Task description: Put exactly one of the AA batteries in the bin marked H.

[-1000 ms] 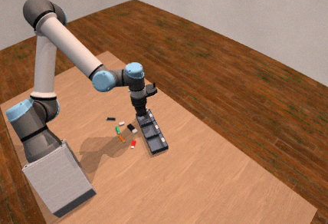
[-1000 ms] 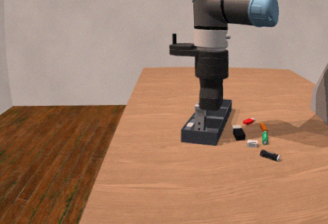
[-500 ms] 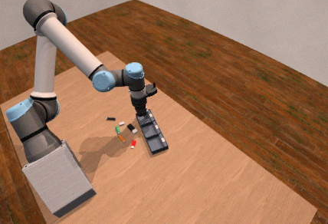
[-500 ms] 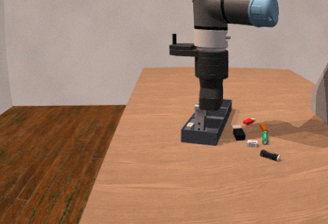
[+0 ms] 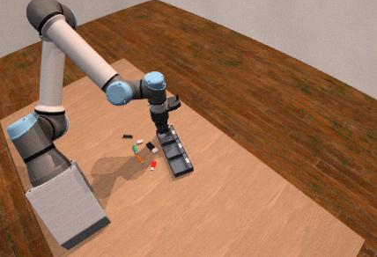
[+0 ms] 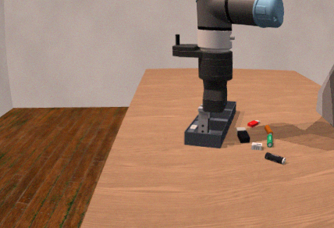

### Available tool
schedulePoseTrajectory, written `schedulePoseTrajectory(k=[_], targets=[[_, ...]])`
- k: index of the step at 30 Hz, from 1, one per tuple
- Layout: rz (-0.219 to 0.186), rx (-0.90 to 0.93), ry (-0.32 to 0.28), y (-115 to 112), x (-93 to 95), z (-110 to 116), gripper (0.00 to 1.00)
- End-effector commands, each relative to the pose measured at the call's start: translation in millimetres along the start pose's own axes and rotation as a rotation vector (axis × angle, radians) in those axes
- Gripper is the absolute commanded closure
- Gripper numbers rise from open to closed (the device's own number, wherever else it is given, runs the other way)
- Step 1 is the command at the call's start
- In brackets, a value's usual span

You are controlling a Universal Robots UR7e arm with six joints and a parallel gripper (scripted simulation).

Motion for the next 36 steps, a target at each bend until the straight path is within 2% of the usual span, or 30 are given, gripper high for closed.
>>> schedulePoseTrajectory(k=[1, 10, 36], targets=[[0.000, 0.000, 0.001, 0, -0.5, 0, 0.69], [0.000, 0.000, 0.001, 0, -0.5, 0, 0.69], [0.000, 0.000, 0.001, 0, -29.8, 0, 0.69]])
Point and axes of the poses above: the point where the finger pads meet when closed, its own x axis out along the fingers, its own y axis across the jaws, z = x × y, the point moved 8 cm from there along -x, back along the fingers, and after that the axes turned 6 degrees about -x, right-handed, at the moved point
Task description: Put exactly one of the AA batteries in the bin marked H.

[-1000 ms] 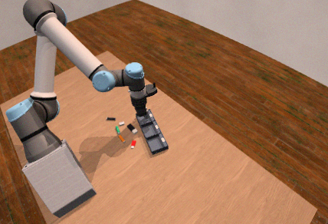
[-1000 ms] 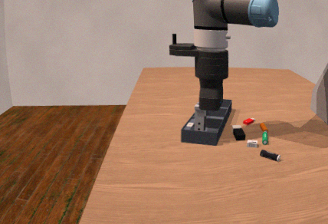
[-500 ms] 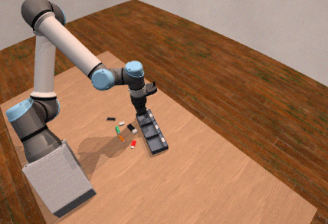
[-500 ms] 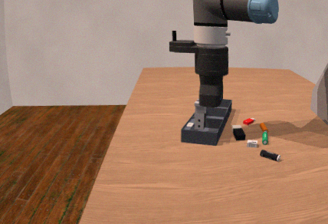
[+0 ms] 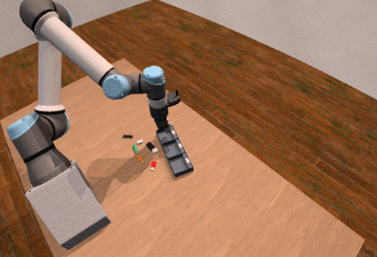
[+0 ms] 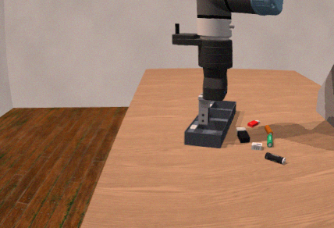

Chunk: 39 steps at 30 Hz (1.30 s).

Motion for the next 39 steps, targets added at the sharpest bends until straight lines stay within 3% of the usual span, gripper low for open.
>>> schedulePoseTrajectory(k=[1, 4, 11, 15, 17, 30, 39], targets=[[0.000, 0.000, 0.001, 0, -8.2, 0, 0.69], [0.000, 0.000, 0.001, 0, -20.2, 0, 0.69], [0.000, 0.000, 0.001, 0, -20.3, 0, 0.69], [0.000, 0.000, 0.001, 0, -53.6, 0, 0.69], [0.000, 0.000, 0.001, 0, -53.6, 0, 0.69], [0.000, 0.000, 0.001, 0, -160.4, 0, 0.69], [0.000, 0.000, 0.001, 0, -160.4, 0, 0.69]])
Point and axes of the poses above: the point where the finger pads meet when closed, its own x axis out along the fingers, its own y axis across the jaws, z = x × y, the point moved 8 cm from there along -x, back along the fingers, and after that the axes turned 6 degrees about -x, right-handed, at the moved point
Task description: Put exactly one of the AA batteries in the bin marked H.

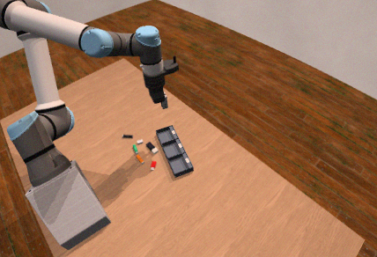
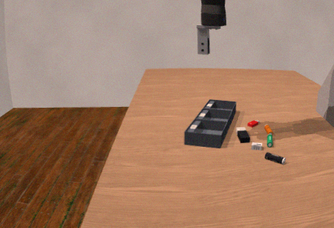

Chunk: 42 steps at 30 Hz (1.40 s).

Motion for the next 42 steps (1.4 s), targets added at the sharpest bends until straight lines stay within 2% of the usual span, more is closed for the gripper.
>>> schedulePoseTrajectory(k=[1, 5, 6, 10, 12, 13, 21, 27, 29, 37, 42], targets=[[-0.002, 0.000, -0.003, 0, -3.8, 0, 0.69], [-0.002, 0.000, -0.003, 0, -3.8, 0, 0.69], [-0.002, 0.050, -0.003, -3, 0.7, 6, 0.40], [-0.002, 0.206, -0.003, -18, 18.6, 31, 0.40], [-0.002, 0.206, -0.003, -18, 18.6, 31, 0.40], [-0.002, 0.282, -0.004, -21, 23.1, 37, 0.40], [-0.001, 0.484, -0.004, -49, 59.0, 85, 0.40], [-0.001, 0.484, -0.004, -71, 85.9, 122, 0.40], [-0.001, 0.484, -0.004, -71, 85.9, 122, 0.40], [-0.001, 0.484, -0.004, -99, 121.7, 170, 0.40], [-0.001, 0.484, -0.004, -105, 121.8, 179, 0.40]])
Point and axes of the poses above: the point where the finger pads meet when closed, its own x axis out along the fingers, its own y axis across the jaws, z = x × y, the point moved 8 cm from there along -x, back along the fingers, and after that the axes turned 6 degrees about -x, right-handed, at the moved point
